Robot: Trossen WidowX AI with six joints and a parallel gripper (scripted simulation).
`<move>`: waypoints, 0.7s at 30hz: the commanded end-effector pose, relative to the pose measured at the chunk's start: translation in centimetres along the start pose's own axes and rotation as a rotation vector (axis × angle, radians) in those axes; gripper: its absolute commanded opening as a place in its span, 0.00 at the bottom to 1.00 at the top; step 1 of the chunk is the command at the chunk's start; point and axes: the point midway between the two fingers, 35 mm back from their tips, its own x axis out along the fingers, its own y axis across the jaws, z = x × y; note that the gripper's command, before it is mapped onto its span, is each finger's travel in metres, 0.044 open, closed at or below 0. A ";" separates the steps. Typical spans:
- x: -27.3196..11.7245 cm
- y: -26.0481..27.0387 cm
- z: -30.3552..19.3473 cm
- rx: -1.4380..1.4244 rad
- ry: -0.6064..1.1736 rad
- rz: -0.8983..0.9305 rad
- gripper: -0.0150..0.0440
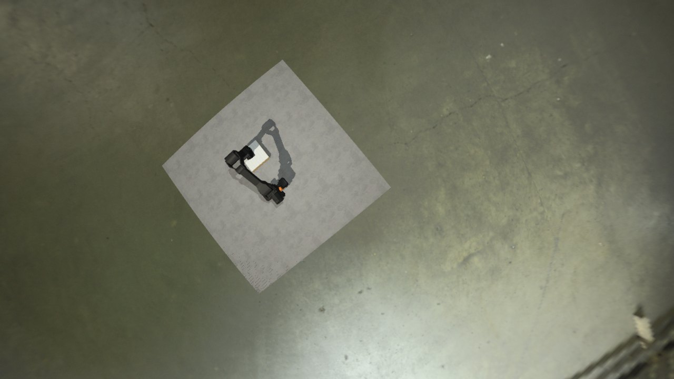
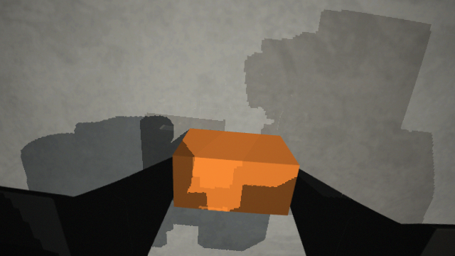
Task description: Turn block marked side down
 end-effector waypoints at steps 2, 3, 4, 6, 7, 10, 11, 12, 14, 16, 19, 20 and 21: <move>0.1 0.0 0.0 0.002 0.001 0.002 0.55; 0.1 0.0 0.0 0.002 0.001 0.002 0.54; 0.1 0.0 0.0 0.002 0.001 0.002 0.53; -0.4 0.0 0.0 0.002 0.001 0.002 0.44; -1.1 0.0 0.0 0.002 0.001 0.002 0.40; -2.8 0.0 0.0 0.002 0.001 0.002 0.26; -2.9 0.0 0.0 0.002 0.001 0.002 0.25; -2.9 0.0 0.0 0.002 0.001 0.002 0.25; -2.9 0.0 0.0 0.001 -0.002 0.002 0.25; -2.8 0.0 0.0 0.001 -0.022 0.002 0.25; -2.6 0.0 0.1 0.001 -0.068 0.002 0.25; -2.5 0.0 0.1 0.001 -0.083 0.002 0.25; -2.5 0.0 0.2 0.001 -0.099 0.002 0.25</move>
